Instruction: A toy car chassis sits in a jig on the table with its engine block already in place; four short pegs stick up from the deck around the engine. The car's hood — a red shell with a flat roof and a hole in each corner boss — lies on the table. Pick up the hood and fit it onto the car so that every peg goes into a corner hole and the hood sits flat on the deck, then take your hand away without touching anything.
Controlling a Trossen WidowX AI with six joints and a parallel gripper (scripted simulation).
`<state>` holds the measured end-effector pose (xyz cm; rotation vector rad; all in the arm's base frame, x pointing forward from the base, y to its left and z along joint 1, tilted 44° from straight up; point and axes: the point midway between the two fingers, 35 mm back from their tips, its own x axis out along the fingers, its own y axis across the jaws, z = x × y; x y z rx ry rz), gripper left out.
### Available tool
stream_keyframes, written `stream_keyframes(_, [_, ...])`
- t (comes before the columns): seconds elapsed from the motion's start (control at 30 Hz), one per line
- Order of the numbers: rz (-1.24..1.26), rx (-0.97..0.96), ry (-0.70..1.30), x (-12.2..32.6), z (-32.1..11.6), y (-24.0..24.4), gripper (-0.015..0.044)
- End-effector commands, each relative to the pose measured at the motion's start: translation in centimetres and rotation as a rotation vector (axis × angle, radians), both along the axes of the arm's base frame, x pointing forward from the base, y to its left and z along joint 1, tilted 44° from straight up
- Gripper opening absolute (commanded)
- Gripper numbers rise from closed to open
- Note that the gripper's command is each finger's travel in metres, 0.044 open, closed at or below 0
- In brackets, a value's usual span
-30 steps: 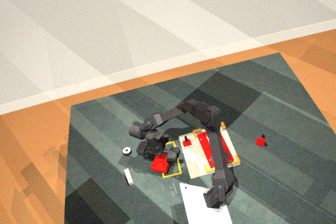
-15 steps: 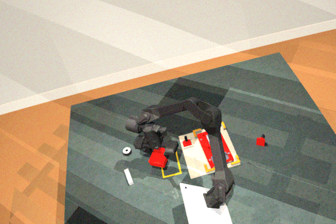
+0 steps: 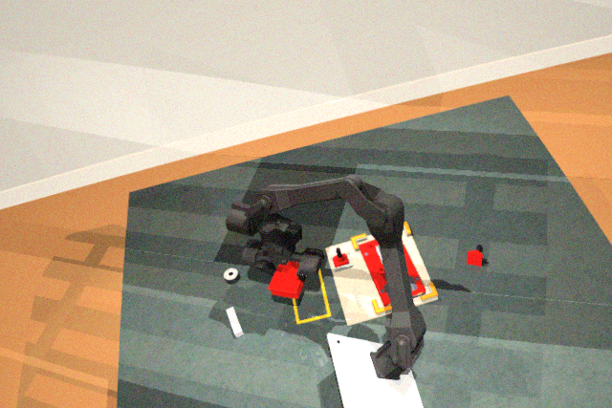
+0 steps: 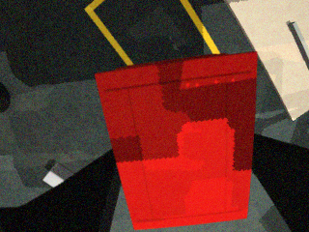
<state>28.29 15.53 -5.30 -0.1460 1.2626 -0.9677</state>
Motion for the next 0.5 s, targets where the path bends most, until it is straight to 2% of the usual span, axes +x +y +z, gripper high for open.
stream_keyframes(0.0, [0.025, 0.005, 0.023, 0.8, 1.1, -0.9, 0.0000])
stream_keyframes(0.47, [0.155, 0.023, 0.138, 3.4, 6.1, -5.4, 0.0000])
